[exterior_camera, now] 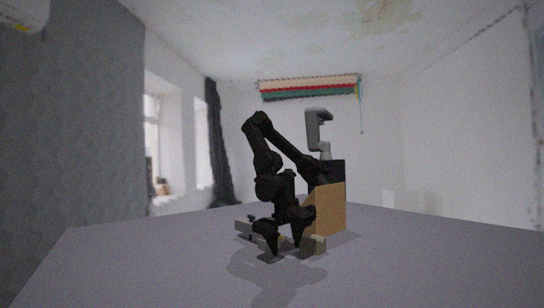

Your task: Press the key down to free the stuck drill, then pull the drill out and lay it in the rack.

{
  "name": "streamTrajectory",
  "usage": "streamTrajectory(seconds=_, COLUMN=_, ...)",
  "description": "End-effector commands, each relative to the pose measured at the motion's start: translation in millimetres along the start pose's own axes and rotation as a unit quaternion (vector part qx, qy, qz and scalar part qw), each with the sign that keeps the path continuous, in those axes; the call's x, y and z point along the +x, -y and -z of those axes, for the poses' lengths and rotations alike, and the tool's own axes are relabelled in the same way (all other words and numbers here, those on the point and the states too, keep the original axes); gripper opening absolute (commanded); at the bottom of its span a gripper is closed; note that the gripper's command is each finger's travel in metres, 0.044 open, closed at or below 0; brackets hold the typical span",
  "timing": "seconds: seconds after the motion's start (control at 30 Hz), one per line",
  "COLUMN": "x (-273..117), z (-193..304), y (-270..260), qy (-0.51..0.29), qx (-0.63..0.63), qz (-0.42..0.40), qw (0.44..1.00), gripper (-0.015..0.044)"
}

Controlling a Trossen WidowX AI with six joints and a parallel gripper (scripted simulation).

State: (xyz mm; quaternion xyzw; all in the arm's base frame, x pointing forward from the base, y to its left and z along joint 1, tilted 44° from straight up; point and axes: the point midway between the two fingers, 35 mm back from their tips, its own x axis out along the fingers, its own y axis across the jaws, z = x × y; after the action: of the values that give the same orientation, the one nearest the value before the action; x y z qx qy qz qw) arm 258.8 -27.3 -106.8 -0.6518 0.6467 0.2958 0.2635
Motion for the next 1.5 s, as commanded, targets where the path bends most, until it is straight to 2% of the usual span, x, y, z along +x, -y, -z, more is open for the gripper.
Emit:
streamTrajectory(seconds=0.0, x=0.1, z=-0.2, y=0.0, qy=0.0, qx=0.0, qz=0.0, qw=1.0, gripper=0.0309)
streamTrajectory(seconds=0.33, x=0.1, z=-0.2, y=0.0, qy=0.0, qx=0.0, qz=0.0, qw=1.0, gripper=0.0046)
streamTrajectory(seconds=0.57, x=0.1, z=-0.2, y=0.0, qy=0.0, qx=0.0, qz=0.0, qw=1.0, gripper=0.0)
streamTrajectory(seconds=1.47, x=-5.3, z=0.0, y=-2.2, qy=-0.002, qx=-0.002, qz=0.001, qw=1.0, gripper=0.0)
